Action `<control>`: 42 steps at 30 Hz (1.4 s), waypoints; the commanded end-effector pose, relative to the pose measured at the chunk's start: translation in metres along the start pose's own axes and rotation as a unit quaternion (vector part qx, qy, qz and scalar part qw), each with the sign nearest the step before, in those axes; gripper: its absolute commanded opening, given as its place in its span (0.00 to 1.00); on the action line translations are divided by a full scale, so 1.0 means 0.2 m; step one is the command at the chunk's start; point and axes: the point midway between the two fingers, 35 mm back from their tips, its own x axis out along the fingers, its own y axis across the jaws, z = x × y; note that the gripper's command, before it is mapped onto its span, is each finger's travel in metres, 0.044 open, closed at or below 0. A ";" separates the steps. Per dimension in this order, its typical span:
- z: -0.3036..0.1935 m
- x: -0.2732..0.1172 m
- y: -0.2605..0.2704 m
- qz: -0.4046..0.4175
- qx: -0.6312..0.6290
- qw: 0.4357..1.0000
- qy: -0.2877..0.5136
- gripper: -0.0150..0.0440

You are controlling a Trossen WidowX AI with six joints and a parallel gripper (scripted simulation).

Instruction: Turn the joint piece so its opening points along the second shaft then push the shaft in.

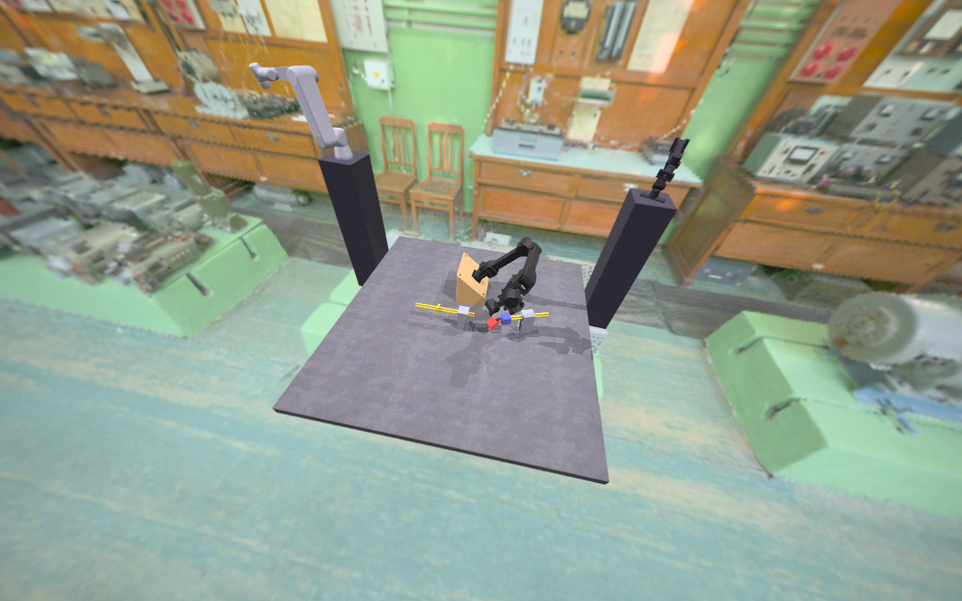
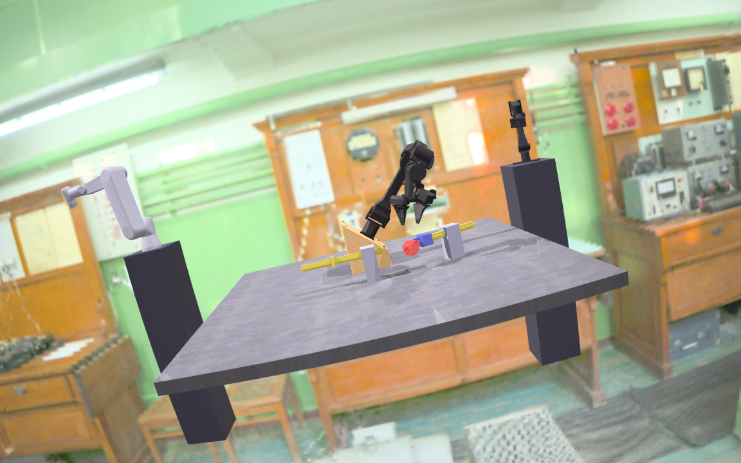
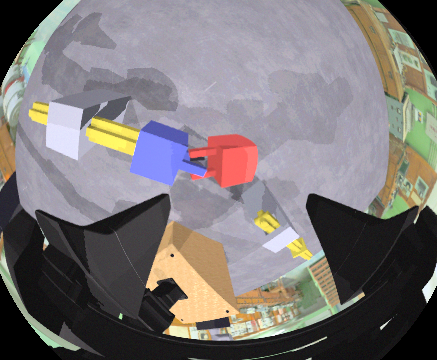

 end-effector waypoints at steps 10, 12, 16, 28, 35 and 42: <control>-0.02 0.04 -0.26 0.064 0.221 0.973 -0.032 1.00; -0.03 0.05 -0.30 0.073 0.252 0.964 -0.036 1.00; -0.05 0.06 -0.38 0.093 0.314 0.944 -0.045 1.00; -0.09 0.08 -0.49 0.121 0.396 0.909 -0.055 1.00; -0.09 0.10 -0.49 0.125 0.465 0.875 -0.045 1.00; -0.08 0.12 -0.48 0.129 0.549 0.825 -0.033 1.00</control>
